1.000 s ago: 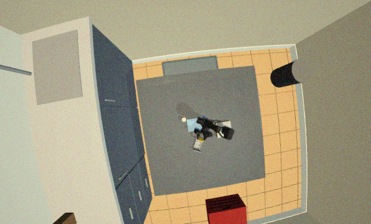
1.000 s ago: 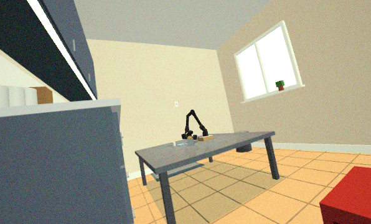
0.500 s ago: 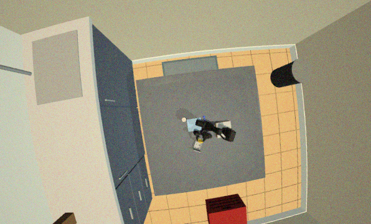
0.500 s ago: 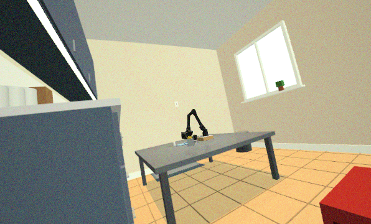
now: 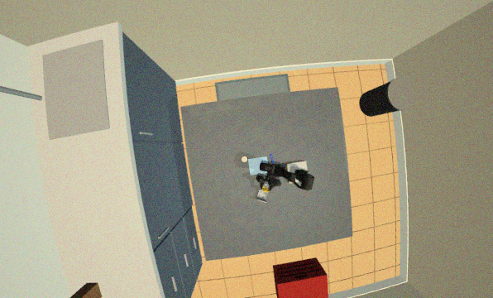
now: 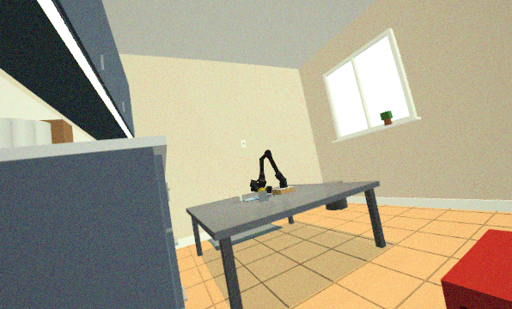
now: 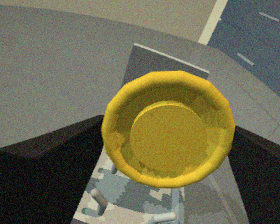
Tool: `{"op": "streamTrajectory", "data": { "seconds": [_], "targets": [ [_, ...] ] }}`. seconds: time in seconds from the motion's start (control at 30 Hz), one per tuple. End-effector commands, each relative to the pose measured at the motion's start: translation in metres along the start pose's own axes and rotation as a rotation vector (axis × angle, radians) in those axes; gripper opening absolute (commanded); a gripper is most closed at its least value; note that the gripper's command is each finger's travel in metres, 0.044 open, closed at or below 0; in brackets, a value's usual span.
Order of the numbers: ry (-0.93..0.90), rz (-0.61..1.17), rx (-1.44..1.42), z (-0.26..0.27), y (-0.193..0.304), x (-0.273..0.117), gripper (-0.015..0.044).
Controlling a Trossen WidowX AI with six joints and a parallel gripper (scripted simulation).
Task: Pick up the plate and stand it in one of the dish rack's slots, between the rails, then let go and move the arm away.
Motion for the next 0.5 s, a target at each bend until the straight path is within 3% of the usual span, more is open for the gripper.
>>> {"op": "streamTrajectory", "data": {
  "seconds": [0.0, 0.47],
  "targets": [
    [-0.003, 0.001, 0.007, 0.003, 0.0, 0.003, 0.0],
    [0.0, -0.003, -0.001, 0.009, 0.015, 0.006, 0.0]
  ]
}}
Point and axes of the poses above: the point midway between the two fingers, 35 mm back from their tips, its own x axis out along the fingers, its own z axis across the jaws, y = z × x, the point moved 7 cm from there along -x, back along the fingers, and after that the axes turned 11 degrees about -x, right-handed, at the moved point
